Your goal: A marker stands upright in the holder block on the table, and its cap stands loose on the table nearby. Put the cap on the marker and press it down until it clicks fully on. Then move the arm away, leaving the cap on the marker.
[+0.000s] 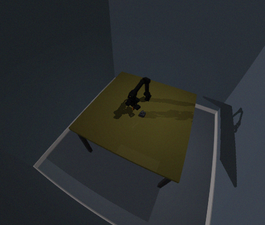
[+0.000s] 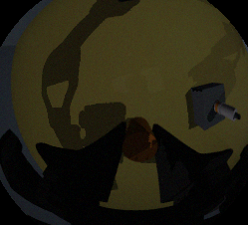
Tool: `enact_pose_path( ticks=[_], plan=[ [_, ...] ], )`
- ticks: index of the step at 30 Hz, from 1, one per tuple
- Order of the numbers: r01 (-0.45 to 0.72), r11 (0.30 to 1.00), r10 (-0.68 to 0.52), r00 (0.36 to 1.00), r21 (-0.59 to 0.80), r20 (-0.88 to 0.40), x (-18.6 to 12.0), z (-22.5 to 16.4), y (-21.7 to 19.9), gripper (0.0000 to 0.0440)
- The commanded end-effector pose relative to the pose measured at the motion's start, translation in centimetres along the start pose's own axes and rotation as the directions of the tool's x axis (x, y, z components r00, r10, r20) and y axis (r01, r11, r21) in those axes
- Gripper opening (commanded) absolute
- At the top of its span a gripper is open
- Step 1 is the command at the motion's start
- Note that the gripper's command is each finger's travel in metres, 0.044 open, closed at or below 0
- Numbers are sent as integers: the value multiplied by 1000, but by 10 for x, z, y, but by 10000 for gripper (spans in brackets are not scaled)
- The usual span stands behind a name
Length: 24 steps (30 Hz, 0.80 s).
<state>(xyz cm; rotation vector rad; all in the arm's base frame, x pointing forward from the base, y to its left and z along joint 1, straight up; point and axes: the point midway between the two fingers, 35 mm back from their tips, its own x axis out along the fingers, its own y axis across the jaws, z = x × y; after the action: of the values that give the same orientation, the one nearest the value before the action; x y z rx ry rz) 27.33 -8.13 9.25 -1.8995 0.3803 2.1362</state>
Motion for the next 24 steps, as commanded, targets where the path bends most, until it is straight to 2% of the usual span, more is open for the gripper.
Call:
enact_pose_path(
  ticks=[1,14,24],
  plan=[
    [-3,1000,2,999,-21,-35,-13,-2,-6,24],
    [18,997,-24,997,-78,-79,-53,7,-52,12],
    [20,992,-29,997,-126,-67,-69,27,-90,0]
  ],
)
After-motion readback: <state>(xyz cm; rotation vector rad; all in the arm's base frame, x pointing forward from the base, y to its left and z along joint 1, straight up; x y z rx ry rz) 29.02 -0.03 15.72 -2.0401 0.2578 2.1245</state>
